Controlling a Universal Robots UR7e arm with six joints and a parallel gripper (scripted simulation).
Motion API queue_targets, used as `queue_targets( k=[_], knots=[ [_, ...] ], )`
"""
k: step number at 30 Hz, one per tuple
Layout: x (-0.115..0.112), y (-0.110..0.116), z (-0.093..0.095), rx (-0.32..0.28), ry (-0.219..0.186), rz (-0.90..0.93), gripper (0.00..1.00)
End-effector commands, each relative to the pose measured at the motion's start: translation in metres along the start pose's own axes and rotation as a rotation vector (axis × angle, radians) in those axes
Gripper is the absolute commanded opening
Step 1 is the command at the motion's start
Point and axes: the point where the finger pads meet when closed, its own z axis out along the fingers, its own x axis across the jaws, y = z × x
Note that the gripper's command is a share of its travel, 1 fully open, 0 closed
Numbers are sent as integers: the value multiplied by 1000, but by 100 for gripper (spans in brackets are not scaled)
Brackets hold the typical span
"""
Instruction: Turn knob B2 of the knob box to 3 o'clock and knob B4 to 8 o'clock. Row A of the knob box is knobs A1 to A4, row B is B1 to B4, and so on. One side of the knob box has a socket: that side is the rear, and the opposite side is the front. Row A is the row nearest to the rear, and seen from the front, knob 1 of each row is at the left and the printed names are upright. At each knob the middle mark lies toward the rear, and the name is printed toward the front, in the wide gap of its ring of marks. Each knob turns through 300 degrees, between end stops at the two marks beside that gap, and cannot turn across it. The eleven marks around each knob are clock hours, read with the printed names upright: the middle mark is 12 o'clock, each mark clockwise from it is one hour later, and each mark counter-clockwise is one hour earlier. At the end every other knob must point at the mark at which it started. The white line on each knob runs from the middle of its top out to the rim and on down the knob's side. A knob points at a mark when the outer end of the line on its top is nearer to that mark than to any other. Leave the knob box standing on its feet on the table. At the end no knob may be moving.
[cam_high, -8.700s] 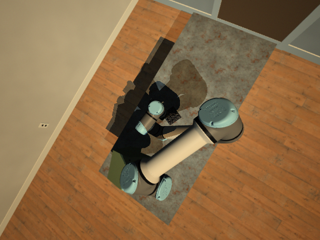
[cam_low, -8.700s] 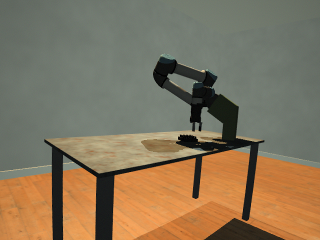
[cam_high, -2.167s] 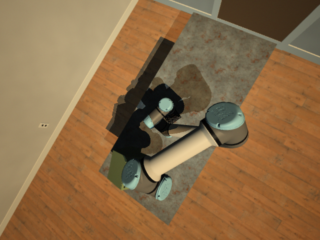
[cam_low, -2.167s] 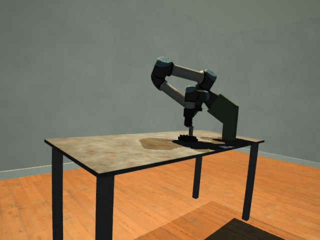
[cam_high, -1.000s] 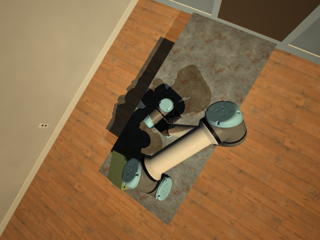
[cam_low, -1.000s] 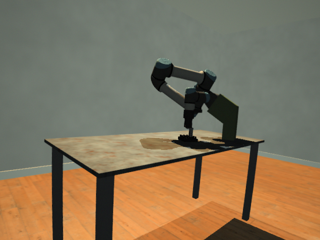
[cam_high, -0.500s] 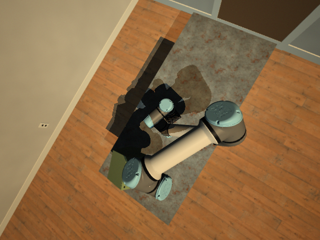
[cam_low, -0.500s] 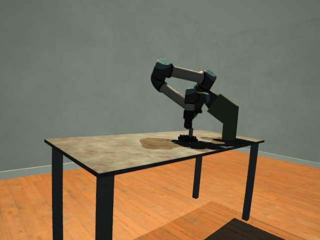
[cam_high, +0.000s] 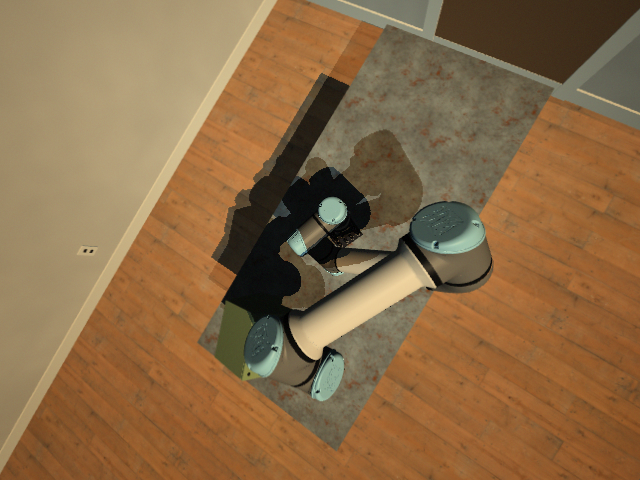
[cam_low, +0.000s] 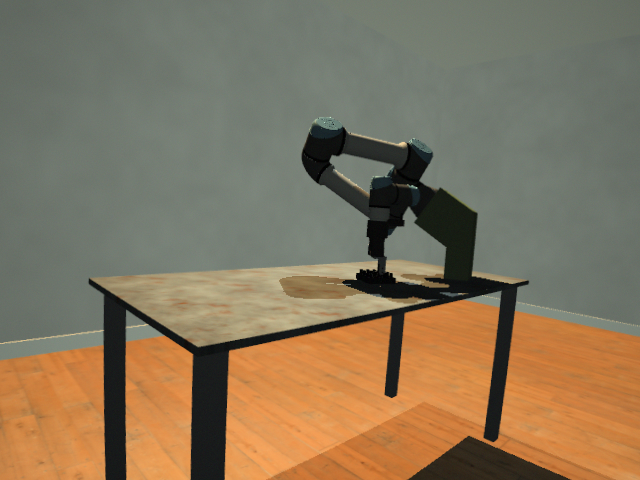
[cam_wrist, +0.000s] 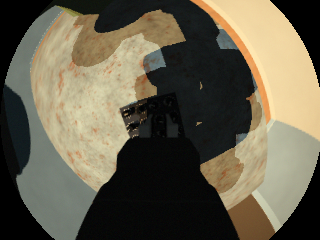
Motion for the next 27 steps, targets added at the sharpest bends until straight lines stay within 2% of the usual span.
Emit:
queue_targets(
  k=[1,11,12,27],
  knots=[
    [0,0,0,-1,1,0,46],
    [0,0,0,-1,1,0,46],
    [0,0,0,-1,1,0,30],
    [0,0,0,-1,1,0,30]
  ],
)
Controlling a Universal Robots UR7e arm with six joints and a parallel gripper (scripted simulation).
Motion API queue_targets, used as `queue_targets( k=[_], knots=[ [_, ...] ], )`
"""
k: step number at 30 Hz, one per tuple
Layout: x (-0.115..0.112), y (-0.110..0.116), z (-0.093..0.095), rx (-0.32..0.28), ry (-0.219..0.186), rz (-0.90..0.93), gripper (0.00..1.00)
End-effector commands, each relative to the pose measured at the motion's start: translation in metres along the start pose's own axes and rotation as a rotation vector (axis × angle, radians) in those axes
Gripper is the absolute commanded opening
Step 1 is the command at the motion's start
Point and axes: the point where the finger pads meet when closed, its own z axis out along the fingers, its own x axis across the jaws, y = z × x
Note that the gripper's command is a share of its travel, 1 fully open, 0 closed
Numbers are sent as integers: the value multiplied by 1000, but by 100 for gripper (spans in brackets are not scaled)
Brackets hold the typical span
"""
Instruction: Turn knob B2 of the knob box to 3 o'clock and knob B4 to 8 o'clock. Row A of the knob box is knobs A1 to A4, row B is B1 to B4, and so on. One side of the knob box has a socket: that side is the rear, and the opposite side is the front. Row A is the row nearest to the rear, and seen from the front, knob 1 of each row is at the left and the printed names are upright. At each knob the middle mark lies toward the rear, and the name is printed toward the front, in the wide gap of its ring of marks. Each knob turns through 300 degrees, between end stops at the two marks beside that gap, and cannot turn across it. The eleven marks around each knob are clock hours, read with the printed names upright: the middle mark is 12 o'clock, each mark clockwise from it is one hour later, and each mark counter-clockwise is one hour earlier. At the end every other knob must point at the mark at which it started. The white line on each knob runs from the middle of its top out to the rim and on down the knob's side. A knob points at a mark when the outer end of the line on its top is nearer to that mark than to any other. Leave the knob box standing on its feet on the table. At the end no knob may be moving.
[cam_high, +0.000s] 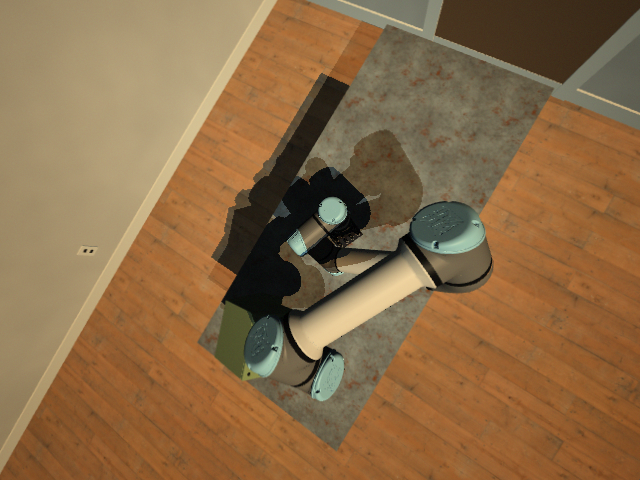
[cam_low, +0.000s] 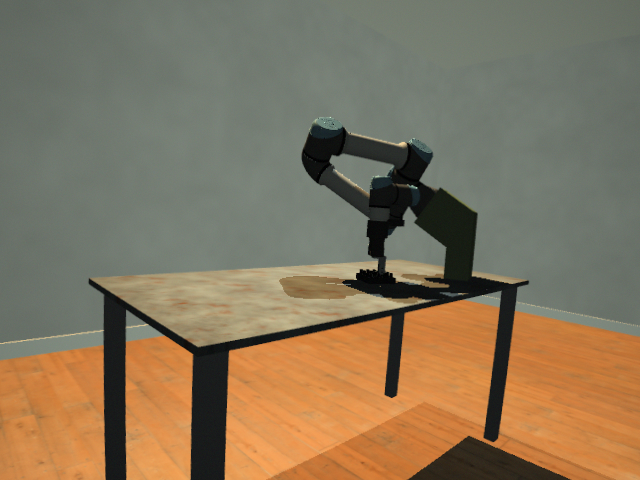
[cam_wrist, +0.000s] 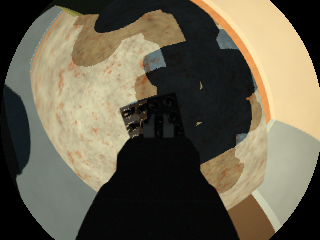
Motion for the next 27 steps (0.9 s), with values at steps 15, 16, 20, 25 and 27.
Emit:
queue_targets(
  k=[15,16,20,25,27],
  knots=[
    [0,0,0,-1,1,0,30],
    [0,0,0,-1,1,0,30],
    [0,0,0,-1,1,2,30],
    [0,0,0,-1,1,15,30],
    [0,0,0,-1,1,24,30]
  ],
)
